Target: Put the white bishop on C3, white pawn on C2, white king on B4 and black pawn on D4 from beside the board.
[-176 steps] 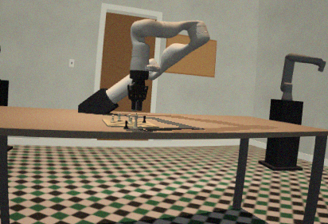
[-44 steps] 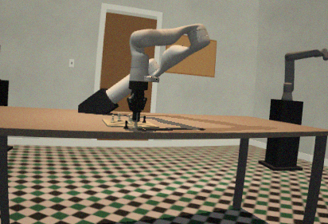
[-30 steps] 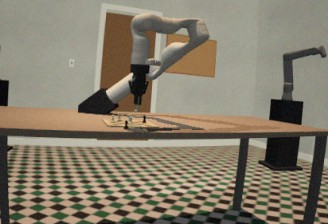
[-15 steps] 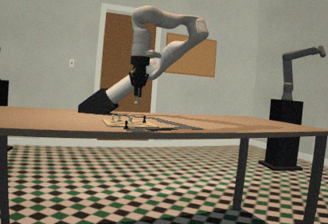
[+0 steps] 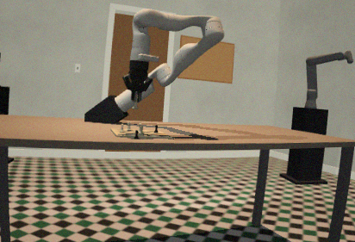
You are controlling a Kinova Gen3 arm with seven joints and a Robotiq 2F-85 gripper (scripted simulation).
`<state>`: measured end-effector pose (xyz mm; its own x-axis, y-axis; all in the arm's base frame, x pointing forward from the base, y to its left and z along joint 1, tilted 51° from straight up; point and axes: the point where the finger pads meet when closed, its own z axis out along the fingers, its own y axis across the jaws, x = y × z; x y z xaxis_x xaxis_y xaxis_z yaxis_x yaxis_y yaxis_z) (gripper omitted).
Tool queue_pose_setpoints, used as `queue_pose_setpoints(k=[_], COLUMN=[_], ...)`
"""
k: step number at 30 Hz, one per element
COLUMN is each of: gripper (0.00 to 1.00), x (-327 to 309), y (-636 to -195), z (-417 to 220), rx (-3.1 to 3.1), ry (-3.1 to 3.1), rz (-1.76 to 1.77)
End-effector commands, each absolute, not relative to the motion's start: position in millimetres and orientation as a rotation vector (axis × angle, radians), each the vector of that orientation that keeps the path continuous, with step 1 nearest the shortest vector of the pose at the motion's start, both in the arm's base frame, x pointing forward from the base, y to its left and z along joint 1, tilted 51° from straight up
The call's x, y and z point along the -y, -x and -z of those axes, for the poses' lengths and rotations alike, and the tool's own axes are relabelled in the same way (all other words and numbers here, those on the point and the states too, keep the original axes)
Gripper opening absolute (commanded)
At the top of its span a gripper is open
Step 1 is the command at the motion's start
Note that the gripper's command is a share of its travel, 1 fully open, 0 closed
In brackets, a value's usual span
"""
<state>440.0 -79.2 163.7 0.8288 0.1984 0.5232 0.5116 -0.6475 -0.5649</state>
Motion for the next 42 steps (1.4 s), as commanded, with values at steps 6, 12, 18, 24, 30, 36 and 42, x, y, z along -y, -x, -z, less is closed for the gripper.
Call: queue_pose_setpoints(k=[6,12,18,24,30,36,42], gripper=[0.0,0.0,0.0,0.0,0.0,0.0,0.0], x=[78.3,77.7,77.7,76.8,72.1,55.6,33.1], y=[-360.7,-357.4,-357.4,-357.7,-359.2,-364.7,-372.1], z=[-138.5,-137.8,-137.8,-137.1,-133.1,-119.2,-100.2], rx=[0.062,0.041,0.041,0.041,0.041,0.041,0.041], ry=[2.272,2.27,2.27,2.27,2.27,2.27,2.27], rz=[0.369,0.36,0.36,0.36,0.36,0.36,0.36])
